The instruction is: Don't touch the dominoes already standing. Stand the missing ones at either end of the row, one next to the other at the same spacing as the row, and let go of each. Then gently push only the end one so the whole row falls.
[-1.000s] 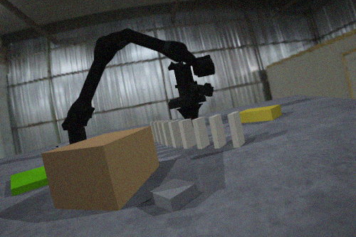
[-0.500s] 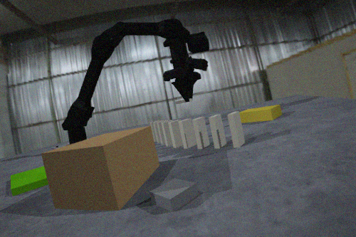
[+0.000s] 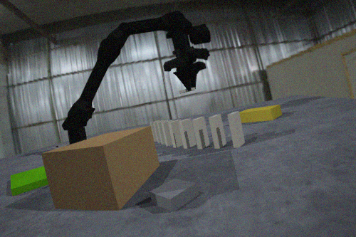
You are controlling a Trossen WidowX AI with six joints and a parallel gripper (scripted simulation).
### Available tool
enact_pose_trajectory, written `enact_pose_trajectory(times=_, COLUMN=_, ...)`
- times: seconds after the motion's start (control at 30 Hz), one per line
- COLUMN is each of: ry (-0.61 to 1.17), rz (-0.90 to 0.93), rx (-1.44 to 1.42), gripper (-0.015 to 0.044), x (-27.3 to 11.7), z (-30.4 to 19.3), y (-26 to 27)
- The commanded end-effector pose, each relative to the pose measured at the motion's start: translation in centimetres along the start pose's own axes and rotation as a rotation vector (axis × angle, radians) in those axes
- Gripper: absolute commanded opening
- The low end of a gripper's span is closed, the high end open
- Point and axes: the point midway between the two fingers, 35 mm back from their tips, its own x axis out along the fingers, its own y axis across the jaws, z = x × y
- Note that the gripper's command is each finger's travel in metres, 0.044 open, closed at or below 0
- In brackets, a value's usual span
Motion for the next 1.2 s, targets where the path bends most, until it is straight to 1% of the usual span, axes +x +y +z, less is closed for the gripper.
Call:
enact_pose_trajectory(times=0.0, ry=0.002, rz=-0.006, rx=0.027, gripper=0.0107, x=0.1, z=0.2, y=0.1)
enact_pose_trajectory(times=0.1, ry=-0.026, rz=-0.002, rx=0.011, gripper=0.0107, x=0.6, z=0.6, y=0.5)
enact_pose_trajectory(times=0.67, ry=-0.341, rz=0.032, rx=-0.144, gripper=0.0107, x=4.6, z=4.7, y=4.5)
enact_pose_trajectory(times=1.17, ry=-0.613, rz=0.043, rx=-0.234, gripper=0.0107, x=6.7, z=6.7, y=7.3)
